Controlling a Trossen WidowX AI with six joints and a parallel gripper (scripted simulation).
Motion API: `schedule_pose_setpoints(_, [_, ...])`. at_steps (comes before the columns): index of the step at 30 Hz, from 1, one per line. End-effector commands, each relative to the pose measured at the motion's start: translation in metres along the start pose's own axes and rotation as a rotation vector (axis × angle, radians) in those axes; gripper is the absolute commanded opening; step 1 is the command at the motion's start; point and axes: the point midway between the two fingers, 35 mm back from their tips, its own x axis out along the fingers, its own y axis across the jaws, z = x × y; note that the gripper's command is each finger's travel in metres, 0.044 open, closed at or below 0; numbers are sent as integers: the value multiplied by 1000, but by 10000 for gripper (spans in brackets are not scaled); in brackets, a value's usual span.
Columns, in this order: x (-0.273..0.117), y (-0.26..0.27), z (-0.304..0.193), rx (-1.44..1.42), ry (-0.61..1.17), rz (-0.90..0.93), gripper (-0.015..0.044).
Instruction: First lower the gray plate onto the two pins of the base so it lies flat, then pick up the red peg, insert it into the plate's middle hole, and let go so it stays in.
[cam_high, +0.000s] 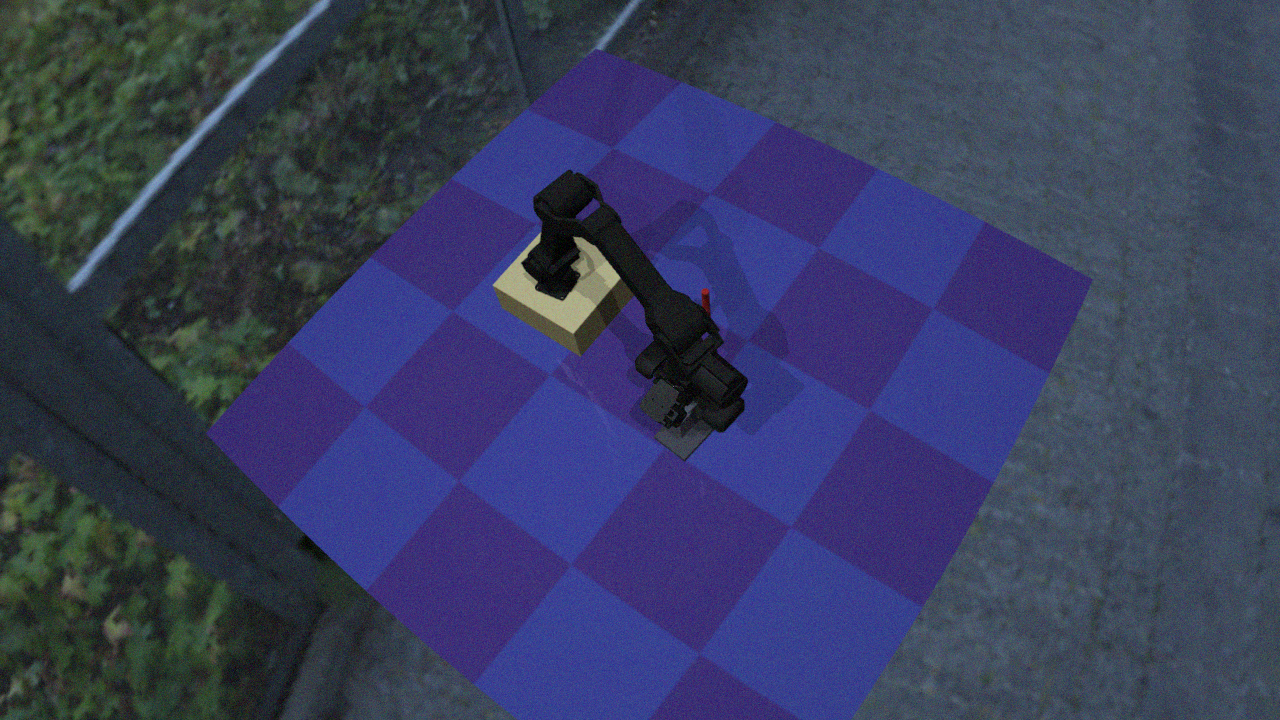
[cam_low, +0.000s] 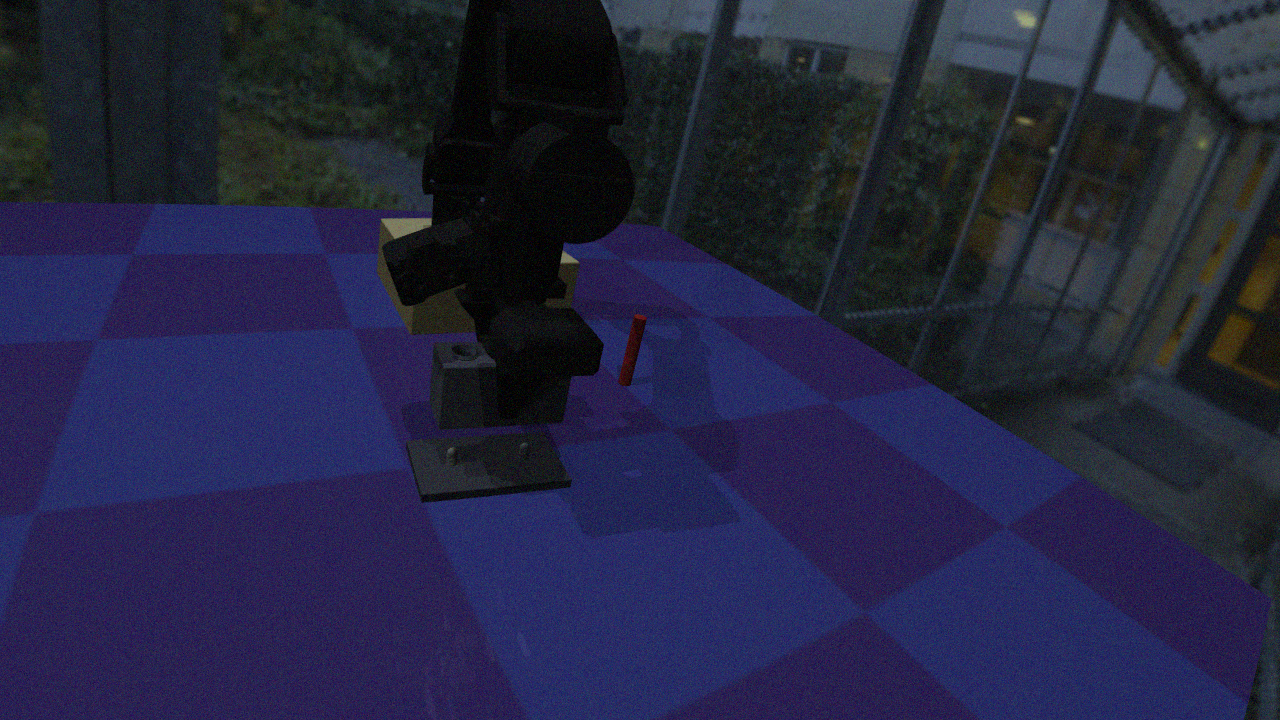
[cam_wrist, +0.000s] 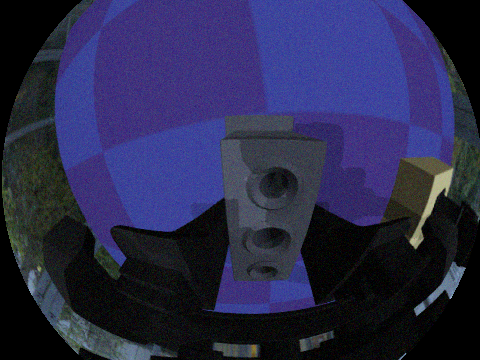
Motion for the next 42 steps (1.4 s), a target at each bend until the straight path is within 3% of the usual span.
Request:
schedule_pose_setpoints(1, [2,-2,1,-5,-4,-5,0])
schedule_pose_setpoints(42, [24,-2,1,-5,-4,-5,0])
